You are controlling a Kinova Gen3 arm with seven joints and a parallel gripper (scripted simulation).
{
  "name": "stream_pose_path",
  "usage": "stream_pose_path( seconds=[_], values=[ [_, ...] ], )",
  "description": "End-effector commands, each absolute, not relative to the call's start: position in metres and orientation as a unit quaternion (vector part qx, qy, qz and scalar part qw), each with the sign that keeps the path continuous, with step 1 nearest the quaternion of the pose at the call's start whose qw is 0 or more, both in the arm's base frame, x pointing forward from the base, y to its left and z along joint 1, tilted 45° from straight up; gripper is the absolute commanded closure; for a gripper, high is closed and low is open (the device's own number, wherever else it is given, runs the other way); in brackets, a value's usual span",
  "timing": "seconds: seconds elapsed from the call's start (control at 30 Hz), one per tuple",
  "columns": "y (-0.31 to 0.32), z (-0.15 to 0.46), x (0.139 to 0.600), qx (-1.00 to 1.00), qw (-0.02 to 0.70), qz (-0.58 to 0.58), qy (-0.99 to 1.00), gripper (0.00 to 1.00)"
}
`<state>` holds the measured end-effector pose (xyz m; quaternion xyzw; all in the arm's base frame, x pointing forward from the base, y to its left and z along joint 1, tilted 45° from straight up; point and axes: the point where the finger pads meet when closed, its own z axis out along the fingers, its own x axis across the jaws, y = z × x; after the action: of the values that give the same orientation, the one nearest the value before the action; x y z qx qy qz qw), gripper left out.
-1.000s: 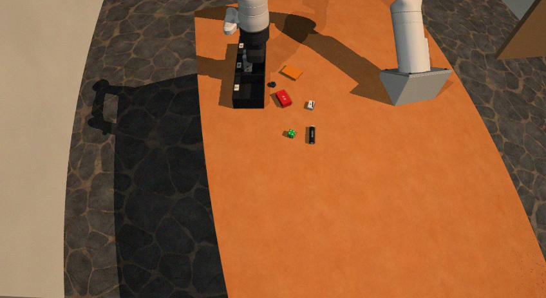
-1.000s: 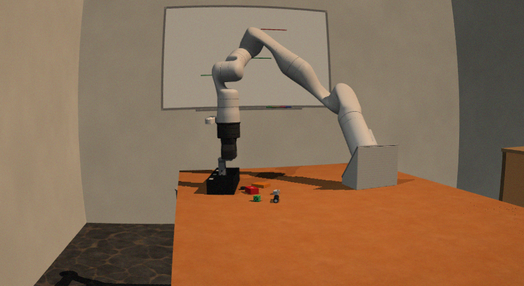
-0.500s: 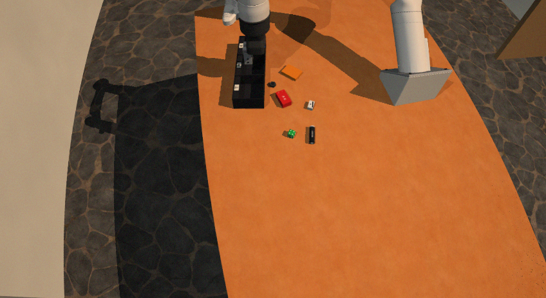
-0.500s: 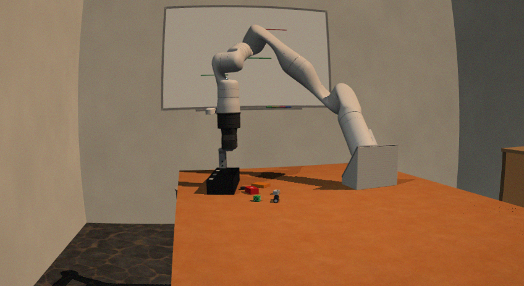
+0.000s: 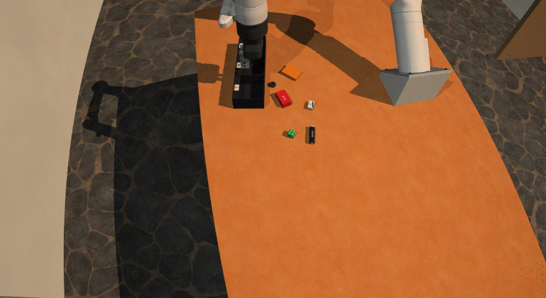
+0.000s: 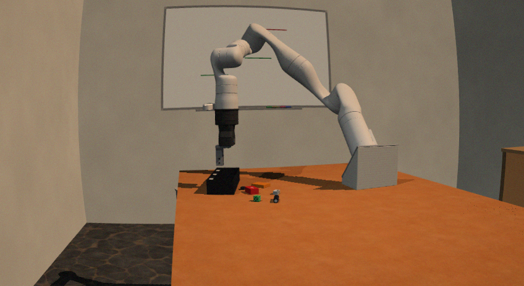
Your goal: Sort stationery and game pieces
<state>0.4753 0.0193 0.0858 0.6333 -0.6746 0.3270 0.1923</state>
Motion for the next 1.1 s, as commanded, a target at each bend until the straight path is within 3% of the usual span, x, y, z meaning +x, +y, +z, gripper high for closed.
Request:
stream_pose_path(
  seconds=[0.0,0.27,1.07],
  values=[
    [0.033,0.071,0.476,0.639,0.196,0.326,-0.669,0.69],
    [0.061,0.045,0.479,0.639,0.196,0.326,-0.669,0.69],
    [0.034,0.016,0.485,0.639,0.196,0.326,-0.669,0.69]
  ],
)
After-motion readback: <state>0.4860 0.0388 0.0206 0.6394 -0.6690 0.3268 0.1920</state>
